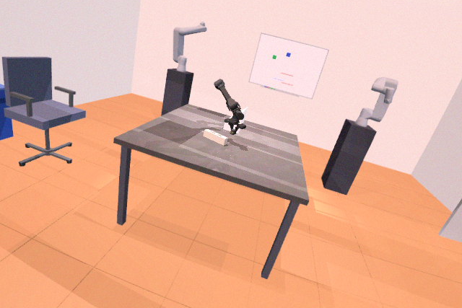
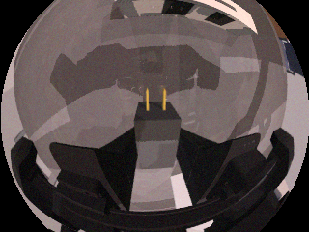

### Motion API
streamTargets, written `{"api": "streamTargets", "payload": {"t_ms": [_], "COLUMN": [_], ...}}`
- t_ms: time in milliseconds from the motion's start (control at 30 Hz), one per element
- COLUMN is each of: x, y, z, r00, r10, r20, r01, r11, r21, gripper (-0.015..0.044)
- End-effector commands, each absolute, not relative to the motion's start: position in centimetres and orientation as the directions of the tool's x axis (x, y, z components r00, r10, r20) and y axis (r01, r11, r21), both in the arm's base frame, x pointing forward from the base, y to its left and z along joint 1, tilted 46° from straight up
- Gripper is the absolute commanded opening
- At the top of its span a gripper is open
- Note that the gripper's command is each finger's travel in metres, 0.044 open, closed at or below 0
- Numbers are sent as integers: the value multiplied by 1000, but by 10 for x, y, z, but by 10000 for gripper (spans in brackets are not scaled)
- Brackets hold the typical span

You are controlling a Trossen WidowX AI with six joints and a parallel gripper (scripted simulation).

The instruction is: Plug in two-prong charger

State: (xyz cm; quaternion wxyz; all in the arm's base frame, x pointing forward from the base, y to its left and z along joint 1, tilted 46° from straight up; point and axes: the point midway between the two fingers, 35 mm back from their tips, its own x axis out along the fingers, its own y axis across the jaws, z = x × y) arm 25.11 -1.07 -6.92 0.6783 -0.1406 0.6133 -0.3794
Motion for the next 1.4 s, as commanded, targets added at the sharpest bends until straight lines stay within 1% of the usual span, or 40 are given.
{"api": "streamTargets", "payload": {"t_ms": [0,1367], "x": [254,265], "y": [-19,-102], "z": [-65,-24], "r00": [-38,-37], "r10": [-687,-700], "r20": [-726,-713], "r01": [337,294], "r11": [675,674], "r21": [-656,-678], "gripper": [0,0]}}
